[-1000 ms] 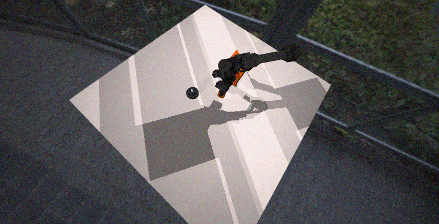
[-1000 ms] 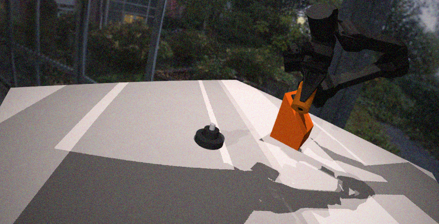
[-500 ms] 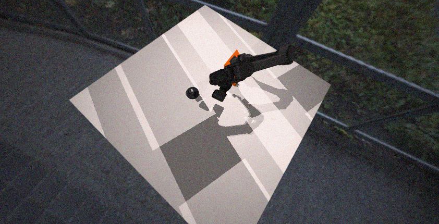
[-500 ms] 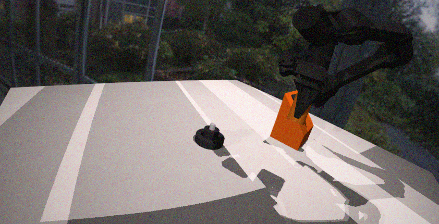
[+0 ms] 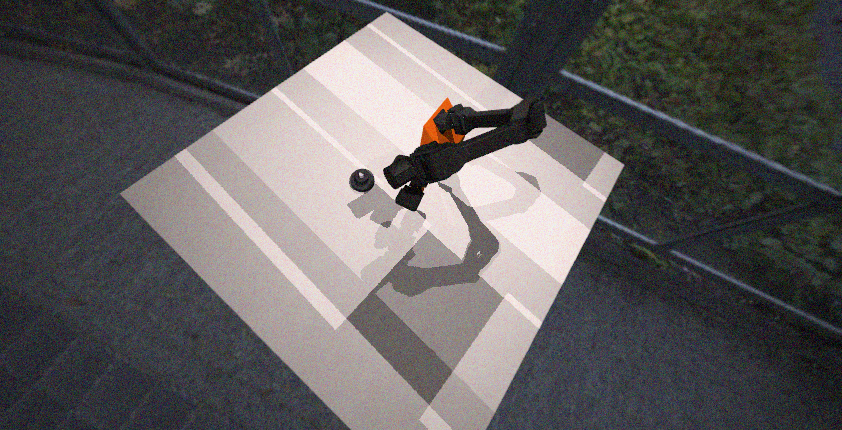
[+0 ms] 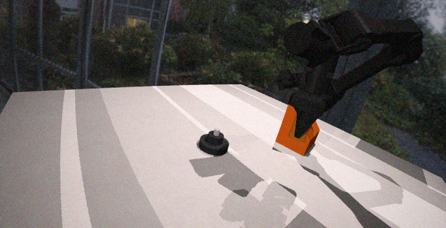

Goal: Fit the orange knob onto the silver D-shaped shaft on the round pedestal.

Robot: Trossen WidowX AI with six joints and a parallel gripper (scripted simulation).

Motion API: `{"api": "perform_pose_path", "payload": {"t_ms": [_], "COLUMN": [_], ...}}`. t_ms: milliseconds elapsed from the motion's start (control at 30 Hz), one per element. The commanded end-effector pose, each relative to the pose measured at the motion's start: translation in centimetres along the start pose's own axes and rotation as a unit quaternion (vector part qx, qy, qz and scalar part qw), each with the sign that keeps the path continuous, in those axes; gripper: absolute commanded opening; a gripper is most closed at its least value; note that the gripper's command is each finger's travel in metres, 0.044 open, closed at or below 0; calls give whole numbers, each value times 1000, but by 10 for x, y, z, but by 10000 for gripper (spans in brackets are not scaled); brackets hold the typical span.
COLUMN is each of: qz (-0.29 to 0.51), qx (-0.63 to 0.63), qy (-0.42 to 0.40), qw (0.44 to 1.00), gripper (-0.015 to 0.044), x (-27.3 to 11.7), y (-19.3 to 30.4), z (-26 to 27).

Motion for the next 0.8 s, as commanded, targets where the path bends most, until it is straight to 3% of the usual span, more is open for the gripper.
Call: {"api": "perform_pose_path", "payload": {"t_ms": [0,767], "qz": [-3,1], "qx": [0,-4], "qy": [6,18], "qw": [1000,1000], "gripper": [0,0], "x": [11,124], "y": [-3,-9], "z": [3,10]}}
Point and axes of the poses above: the point midway between the two fingers, 35 mm back from their tips, its own x axis out along the fingers, its own z axis across the jaws, y = z × x, the point moved 8 cm from there along -x, back along the fingers, and after that the axes turned 9 degrees about -x, right-handed, at the moved point
